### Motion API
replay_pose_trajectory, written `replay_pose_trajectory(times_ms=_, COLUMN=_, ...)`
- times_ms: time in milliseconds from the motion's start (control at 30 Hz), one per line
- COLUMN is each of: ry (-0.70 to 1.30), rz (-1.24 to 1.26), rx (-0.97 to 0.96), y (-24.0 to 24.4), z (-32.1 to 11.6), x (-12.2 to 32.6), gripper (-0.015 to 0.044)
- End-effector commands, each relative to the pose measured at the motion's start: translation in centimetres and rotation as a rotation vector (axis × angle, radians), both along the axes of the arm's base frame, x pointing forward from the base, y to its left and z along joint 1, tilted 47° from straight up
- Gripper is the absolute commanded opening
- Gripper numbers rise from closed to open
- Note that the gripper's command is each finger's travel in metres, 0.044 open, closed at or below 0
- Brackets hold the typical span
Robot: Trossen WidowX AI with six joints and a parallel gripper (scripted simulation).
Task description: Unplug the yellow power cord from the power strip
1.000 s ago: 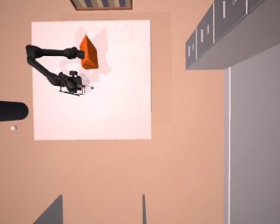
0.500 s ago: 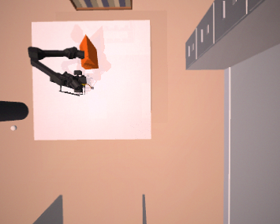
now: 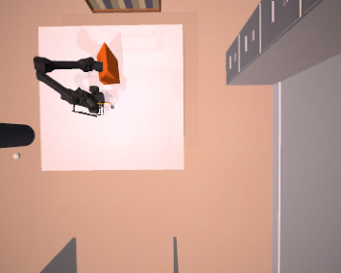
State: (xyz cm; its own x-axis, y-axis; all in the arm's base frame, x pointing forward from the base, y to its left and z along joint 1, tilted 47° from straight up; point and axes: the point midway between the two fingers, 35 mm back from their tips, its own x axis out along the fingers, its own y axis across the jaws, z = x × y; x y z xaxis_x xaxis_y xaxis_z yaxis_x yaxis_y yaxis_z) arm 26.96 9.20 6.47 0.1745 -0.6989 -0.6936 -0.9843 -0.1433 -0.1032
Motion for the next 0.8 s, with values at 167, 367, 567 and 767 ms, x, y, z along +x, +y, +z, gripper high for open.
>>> replay_pose_trajectory(times_ms=167, ry=-0.003, rz=0.003, rx=0.003, y=4.9, z=-3.2, x=-0.3, gripper=0.044)
replay_pose_trajectory(times_ms=367, ry=-0.003, rz=0.003, rx=0.003, y=4.9, z=-3.2, x=-0.3, gripper=0.044)
replay_pose_trajectory(times_ms=567, ry=-0.003, rz=0.003, rx=0.003, y=4.9, z=-3.2, x=-0.3, gripper=0.044)
replay_pose_trajectory(times_ms=767, ry=-0.003, rz=0.003, rx=0.003, y=4.9, z=-3.2, x=-0.3, gripper=0.044)
